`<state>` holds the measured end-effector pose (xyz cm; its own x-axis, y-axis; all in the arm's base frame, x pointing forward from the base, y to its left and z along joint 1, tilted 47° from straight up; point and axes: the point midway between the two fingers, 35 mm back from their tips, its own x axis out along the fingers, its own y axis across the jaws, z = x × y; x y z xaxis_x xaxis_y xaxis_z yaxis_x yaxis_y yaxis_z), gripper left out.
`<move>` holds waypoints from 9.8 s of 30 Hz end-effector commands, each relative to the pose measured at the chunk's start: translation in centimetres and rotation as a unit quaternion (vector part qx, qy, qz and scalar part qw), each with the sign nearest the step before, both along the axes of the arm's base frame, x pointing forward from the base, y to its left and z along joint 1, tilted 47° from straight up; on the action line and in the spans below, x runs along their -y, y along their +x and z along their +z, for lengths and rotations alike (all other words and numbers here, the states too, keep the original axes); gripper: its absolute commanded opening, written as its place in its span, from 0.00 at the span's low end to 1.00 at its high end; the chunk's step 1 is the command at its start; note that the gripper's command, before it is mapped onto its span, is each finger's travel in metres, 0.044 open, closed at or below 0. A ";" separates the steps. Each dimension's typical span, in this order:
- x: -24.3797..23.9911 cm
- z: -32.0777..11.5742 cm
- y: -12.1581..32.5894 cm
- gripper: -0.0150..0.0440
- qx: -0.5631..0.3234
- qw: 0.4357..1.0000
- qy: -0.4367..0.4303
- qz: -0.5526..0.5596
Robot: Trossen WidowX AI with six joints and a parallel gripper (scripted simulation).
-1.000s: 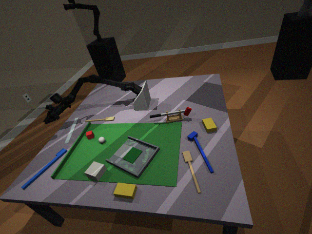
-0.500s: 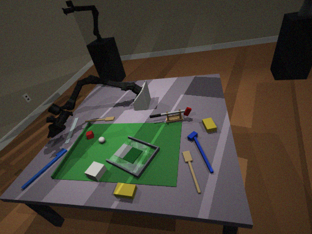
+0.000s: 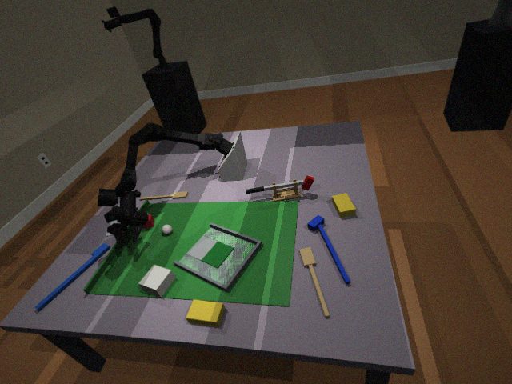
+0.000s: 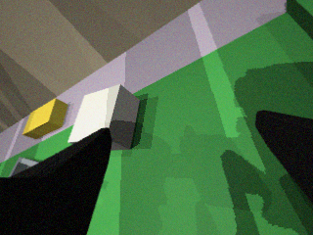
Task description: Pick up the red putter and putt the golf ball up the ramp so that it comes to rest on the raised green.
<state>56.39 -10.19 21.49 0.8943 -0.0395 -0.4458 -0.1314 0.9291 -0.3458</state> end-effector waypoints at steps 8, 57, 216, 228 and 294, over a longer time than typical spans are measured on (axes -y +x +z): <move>-13.2 -13.7 -4.1 1.00 -0.204 0.967 -0.098 0.121; -21.5 -34.4 -33.3 1.00 -0.510 0.496 -0.529 0.462; -2.0 -10.3 -32.8 0.25 -0.286 0.858 -0.131 -0.406; -0.6 -9.5 -33.3 0.25 -0.285 0.856 -0.135 -0.409; -13.0 -14.1 -30.4 0.25 -0.287 0.859 -0.133 -0.404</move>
